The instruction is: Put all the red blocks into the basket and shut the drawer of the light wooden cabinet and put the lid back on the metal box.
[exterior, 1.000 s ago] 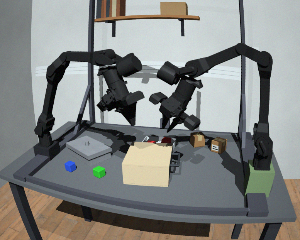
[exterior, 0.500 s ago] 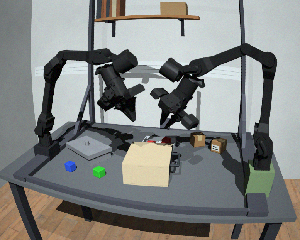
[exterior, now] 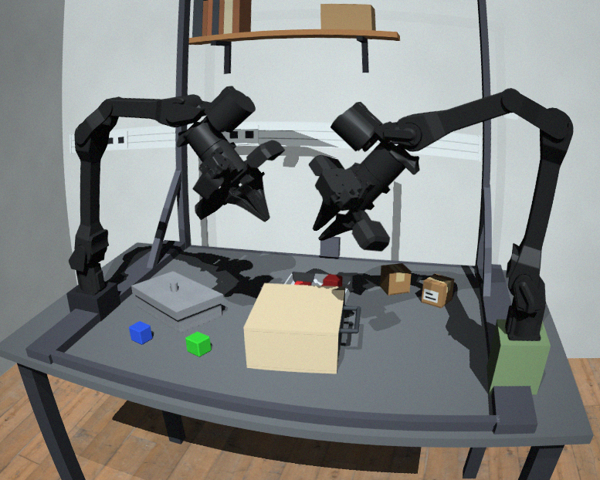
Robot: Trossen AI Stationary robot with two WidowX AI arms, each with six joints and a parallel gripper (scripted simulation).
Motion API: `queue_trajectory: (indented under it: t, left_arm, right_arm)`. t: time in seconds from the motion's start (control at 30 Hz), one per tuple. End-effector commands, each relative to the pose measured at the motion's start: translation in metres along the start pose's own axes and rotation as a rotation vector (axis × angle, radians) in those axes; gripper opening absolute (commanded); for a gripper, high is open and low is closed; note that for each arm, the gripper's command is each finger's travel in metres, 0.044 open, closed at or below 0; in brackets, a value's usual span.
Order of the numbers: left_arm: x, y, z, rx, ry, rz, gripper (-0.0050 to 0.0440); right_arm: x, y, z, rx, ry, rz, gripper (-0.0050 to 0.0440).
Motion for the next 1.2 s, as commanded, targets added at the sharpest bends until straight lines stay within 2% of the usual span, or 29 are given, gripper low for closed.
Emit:
queue_trajectory:
  t: [0.0, 0.27, 0.37, 0.4, 0.53, 0.83, 0.93, 0.97, 1.17]
  left_arm:
    - [0.017, -0.009, 0.023, -0.086, -0.103, -0.093, 0.0087]
    - [0.037, -0.012, 0.050, -0.162, -0.263, -0.280, 0.0087]
    - [0.040, -0.012, 0.054, -0.170, -0.287, -0.307, 0.0087]
    - [0.039, -0.016, 0.050, -0.171, -0.269, -0.301, 0.0087]
    - [0.044, -0.014, 0.065, -0.192, -0.349, -0.379, 0.0087]
    - [0.064, -0.013, 0.105, -0.207, -0.589, -0.610, 0.0087]
    - [0.065, -0.013, 0.109, -0.205, -0.614, -0.634, 0.0087]
    - [0.065, -0.017, 0.106, -0.212, -0.594, -0.626, 0.0087]
    - [0.071, -0.013, 0.135, -0.192, -0.752, -0.754, 0.0087]
  right_arm:
    - [-0.009, 0.006, 0.029, 0.134, 0.049, 0.169, -0.0050]
    - [-0.017, 0.001, 0.058, 0.316, 0.063, 0.494, -0.0050]
    - [-0.019, 0.000, 0.062, 0.342, 0.062, 0.541, -0.0050]
    - [-0.017, 0.008, 0.062, 0.347, 0.058, 0.520, -0.0050]
    - [-0.021, -0.005, 0.073, 0.411, 0.053, 0.659, -0.0050]
    - [-0.025, -0.019, 0.109, 0.657, -0.043, 1.037, -0.0050]
    - [-0.025, -0.022, 0.112, 0.681, -0.059, 1.075, -0.0050]
    - [-0.025, -0.014, 0.114, 0.684, -0.060, 1.054, -0.0050]
    - [-0.026, -0.036, 0.130, 0.806, -0.146, 1.263, -0.0050]
Point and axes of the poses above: on each arm, the point midway between the two fingers, 35 mm back from their tips, its own z axis back along the fingers, its own y axis across the jaws, x = y × z, the point moved 1 cm from there along z, back along the fingers, and after that the axes turned 15 degrees about -z, right-handed, at the moved point
